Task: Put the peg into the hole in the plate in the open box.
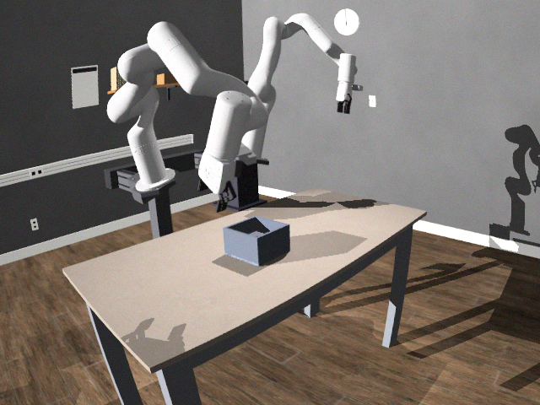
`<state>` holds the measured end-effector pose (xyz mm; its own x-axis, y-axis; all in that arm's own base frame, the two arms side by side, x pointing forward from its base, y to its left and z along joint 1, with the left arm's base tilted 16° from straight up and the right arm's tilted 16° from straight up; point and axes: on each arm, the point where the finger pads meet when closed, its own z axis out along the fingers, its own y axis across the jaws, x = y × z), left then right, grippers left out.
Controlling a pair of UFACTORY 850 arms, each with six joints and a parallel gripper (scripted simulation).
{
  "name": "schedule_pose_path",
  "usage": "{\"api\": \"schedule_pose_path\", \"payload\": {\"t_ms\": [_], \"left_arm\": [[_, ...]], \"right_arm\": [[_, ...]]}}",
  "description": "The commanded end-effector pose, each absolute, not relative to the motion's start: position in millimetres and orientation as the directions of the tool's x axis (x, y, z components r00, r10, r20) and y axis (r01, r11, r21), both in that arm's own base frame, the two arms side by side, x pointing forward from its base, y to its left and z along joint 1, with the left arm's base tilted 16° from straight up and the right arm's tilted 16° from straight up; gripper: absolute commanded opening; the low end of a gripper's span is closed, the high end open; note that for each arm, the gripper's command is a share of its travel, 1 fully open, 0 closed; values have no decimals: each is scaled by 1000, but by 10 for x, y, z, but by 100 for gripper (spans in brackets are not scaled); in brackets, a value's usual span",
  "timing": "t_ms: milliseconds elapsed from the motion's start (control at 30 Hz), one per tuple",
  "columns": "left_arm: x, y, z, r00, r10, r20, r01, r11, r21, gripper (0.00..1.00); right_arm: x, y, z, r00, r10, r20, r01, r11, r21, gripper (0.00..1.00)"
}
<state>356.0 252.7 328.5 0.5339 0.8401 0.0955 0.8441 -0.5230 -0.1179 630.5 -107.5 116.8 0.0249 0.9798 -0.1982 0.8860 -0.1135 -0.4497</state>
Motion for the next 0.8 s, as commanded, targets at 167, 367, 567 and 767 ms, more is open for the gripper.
{"api": "schedule_pose_path", "payload": {"t_ms": [167, 367, 567, 767], "left_arm": [[2730, 3310, 3964, 394, 911, 118, 919, -387, -80, 100], [2222, 3568, 4297, 315, 939, 140, 949, -310, -60, 100], [1659, 3731, 4641, 232, 959, 165, 973, -229, -41, 100], [1075, 3780, 4985, 148, 970, 194, 989, -146, -24, 100]], "right_arm": [[6297, -859, 1447, 284, 923, -260, 880, -358, -311, 100], [6287, -745, 1586, 424, 865, -267, 841, -486, -239, 100], [6266, -622, 1734, 568, 782, -257, 771, -615, -166, 100], [6236, -501, 1881, 698, 677, -231, 675, -731, -103, 100]]}}
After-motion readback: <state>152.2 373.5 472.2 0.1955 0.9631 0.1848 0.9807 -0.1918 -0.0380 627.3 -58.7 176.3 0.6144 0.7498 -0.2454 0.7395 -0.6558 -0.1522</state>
